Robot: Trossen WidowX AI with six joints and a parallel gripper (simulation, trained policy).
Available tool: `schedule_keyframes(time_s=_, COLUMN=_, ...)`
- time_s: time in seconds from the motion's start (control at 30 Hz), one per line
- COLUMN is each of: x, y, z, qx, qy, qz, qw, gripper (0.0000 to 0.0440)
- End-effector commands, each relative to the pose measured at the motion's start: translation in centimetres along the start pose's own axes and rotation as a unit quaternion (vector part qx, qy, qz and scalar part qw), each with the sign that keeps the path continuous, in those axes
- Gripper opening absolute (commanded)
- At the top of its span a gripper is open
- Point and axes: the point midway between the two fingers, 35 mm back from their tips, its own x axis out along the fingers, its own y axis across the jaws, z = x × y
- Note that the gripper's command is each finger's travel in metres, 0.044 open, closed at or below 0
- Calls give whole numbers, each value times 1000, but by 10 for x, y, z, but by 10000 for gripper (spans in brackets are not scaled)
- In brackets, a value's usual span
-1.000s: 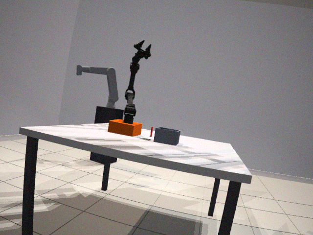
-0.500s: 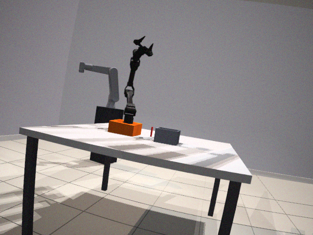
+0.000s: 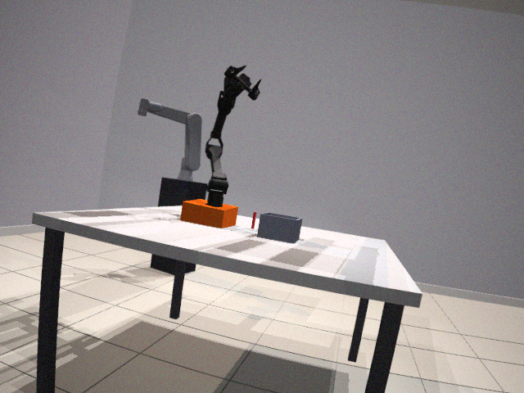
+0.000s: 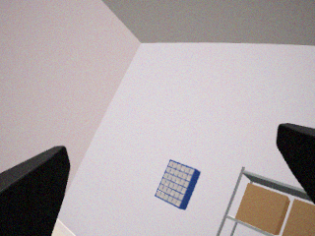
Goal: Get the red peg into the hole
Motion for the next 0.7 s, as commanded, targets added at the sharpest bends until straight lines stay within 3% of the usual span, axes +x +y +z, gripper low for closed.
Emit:
schedule_keyframes(time_s=0.0, x=11, y=9, z=-27, qx=52, qy=38, qz=21, qw=998, gripper=440)
schedule_keyframes(time_s=0.33, x=32, y=43, z=-90, qx=176, qy=138, qz=79, qw=971, gripper=440)
schedule_keyframes(time_s=0.67, x=37, y=92, z=-143, qx=283, qy=245, qz=136, qw=918, gripper=440)
